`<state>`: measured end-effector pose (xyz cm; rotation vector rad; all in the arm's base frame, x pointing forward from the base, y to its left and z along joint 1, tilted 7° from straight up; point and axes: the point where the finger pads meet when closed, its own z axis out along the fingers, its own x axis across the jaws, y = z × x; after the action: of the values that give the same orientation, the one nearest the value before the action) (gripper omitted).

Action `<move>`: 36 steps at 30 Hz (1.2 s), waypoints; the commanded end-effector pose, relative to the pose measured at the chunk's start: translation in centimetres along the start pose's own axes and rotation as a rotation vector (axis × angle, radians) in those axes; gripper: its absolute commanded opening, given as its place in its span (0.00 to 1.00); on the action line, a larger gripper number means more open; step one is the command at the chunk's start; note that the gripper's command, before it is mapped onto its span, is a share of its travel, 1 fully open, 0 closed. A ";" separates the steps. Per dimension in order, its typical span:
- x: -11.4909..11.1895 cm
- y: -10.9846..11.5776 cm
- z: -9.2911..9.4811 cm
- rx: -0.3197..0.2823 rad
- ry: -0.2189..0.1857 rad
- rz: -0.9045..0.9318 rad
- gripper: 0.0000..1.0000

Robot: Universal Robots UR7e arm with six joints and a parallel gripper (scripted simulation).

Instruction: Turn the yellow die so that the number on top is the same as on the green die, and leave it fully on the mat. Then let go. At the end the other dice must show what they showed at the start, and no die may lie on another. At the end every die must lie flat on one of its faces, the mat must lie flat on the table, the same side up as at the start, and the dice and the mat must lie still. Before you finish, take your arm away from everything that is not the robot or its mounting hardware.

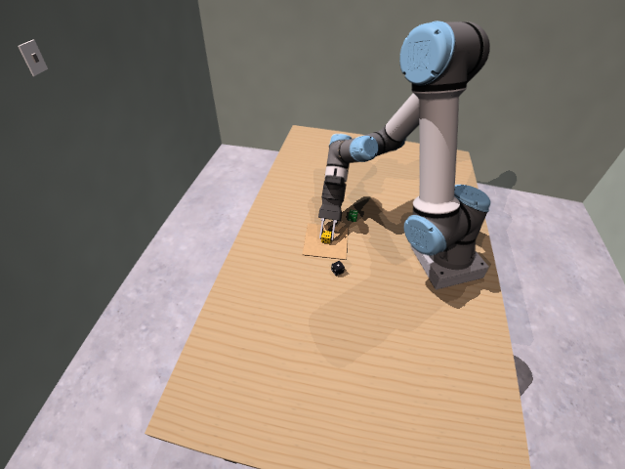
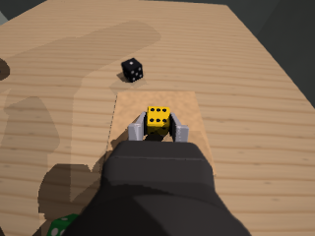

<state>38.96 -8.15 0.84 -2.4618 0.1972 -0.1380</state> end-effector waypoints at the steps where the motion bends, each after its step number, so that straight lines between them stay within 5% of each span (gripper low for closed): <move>1: 0.0 0.0 0.0 -0.001 0.001 -0.001 0.57; 26: 0.0 0.0 0.0 -0.001 0.001 -0.001 0.57; 33: 0.0 0.0 0.0 -0.001 0.001 -0.001 0.75; 36: 0.0 0.0 0.0 -0.001 0.001 -0.001 0.75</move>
<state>38.96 -8.15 0.84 -2.4618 0.1972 -0.1380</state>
